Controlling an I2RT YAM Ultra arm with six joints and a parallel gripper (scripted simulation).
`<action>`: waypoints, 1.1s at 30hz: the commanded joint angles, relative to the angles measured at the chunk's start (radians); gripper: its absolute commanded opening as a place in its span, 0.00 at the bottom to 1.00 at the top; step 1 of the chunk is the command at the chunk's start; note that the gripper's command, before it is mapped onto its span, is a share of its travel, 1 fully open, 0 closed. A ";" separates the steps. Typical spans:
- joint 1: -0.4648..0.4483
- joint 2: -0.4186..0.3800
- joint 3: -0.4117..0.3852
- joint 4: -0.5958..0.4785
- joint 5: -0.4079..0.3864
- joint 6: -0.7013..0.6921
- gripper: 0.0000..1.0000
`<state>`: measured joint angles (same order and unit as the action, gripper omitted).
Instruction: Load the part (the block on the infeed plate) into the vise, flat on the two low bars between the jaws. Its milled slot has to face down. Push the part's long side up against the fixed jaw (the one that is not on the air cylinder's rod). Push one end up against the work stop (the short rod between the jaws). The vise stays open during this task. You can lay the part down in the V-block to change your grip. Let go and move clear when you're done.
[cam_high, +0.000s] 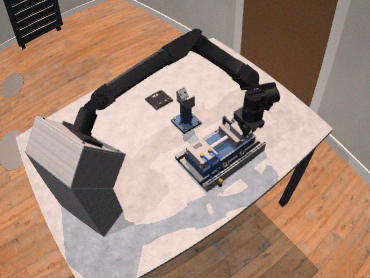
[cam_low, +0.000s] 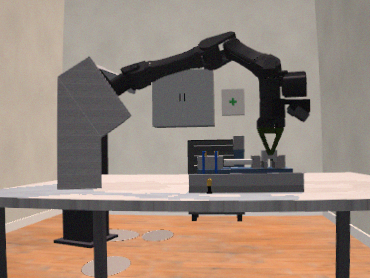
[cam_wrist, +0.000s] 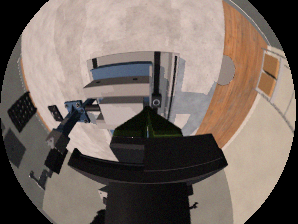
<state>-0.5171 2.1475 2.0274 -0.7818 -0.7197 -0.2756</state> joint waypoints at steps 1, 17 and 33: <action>-0.019 -0.043 -0.020 0.012 -0.007 0.006 0.00; -0.007 -0.055 -0.035 0.021 -0.002 0.014 0.00; -0.001 -0.067 -0.049 0.024 0.002 0.020 0.00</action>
<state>-0.5060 2.1212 1.9934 -0.7662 -0.7116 -0.2619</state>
